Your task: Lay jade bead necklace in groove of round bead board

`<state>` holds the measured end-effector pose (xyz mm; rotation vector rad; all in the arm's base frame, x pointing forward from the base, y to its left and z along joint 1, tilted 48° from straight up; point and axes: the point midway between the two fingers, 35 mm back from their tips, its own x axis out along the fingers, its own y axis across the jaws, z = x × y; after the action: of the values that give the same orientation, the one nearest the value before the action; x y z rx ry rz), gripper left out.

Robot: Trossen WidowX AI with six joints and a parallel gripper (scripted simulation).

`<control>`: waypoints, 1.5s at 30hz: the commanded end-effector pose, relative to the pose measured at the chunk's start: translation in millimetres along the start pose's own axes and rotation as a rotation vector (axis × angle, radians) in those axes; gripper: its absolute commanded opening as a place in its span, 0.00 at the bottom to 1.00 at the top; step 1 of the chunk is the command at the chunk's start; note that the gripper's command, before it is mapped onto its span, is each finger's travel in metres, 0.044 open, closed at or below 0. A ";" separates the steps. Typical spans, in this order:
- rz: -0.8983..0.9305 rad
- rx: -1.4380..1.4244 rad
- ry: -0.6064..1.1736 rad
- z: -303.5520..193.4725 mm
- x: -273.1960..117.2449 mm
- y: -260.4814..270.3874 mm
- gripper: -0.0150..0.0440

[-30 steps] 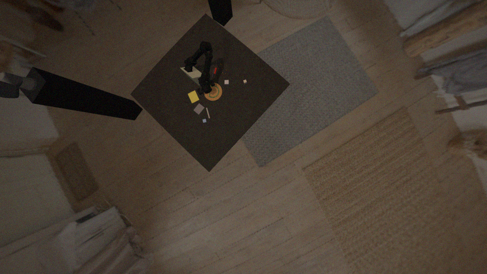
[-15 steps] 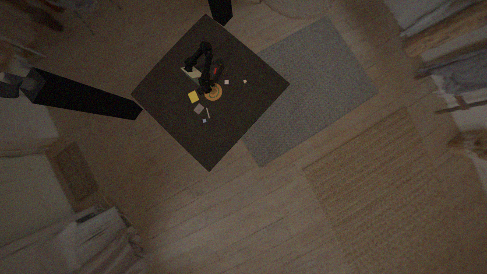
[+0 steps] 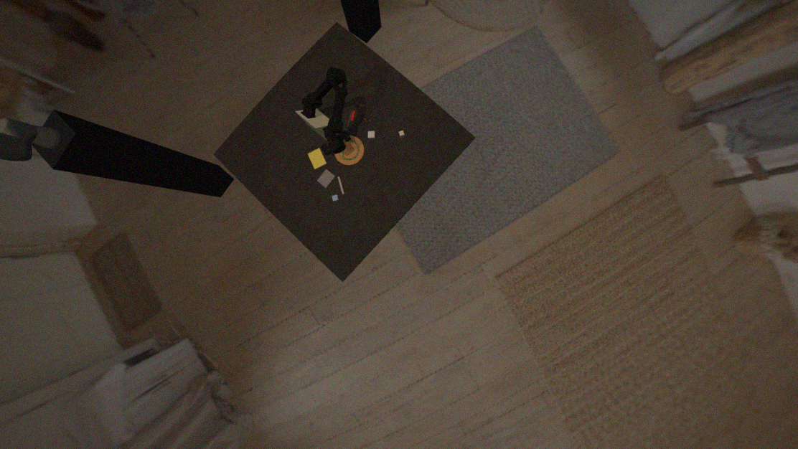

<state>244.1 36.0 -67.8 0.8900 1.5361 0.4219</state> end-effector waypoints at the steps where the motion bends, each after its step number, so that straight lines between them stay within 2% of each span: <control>1: -0.003 0.002 0.006 -2.2 0.7 -6.7 0.25; 16: -0.003 0.002 0.007 -2.3 8.3 -6.7 0.25; 33: -0.003 0.001 0.005 -1.6 3.8 -5.9 1.00; 45: -0.003 0.002 0.006 -1.6 0.7 -5.9 1.00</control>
<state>240.4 33.7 -72.5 0.8965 1.5452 0.4190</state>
